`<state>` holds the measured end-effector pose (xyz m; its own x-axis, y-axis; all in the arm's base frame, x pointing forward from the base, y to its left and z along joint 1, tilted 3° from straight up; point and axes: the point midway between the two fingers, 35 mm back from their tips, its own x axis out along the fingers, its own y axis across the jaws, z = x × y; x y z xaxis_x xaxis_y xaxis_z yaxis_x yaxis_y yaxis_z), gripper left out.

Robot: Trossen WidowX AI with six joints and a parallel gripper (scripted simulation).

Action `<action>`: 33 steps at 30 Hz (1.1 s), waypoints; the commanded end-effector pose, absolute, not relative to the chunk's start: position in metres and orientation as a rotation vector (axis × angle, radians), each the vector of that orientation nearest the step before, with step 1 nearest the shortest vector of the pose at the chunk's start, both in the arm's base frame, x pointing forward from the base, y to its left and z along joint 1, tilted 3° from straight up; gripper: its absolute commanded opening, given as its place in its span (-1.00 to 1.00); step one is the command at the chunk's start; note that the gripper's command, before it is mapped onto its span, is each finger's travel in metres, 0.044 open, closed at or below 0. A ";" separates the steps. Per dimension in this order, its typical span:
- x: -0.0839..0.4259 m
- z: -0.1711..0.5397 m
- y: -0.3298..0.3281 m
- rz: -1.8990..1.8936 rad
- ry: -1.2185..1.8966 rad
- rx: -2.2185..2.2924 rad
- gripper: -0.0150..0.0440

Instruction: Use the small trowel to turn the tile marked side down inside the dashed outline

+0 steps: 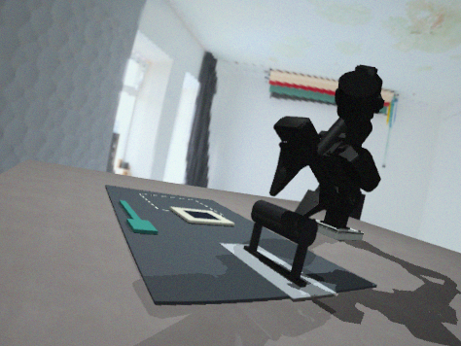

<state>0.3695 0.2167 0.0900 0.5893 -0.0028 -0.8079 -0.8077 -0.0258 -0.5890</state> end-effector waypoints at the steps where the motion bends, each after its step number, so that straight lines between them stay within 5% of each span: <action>1: 0.351 0.086 0.206 0.616 0.626 -1.471 0.53; 33: 0.365 0.064 0.199 0.550 0.573 -1.465 0.53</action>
<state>0.3597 0.1989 0.0668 0.7511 -0.0060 -0.6601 -0.6596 0.0329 -0.7509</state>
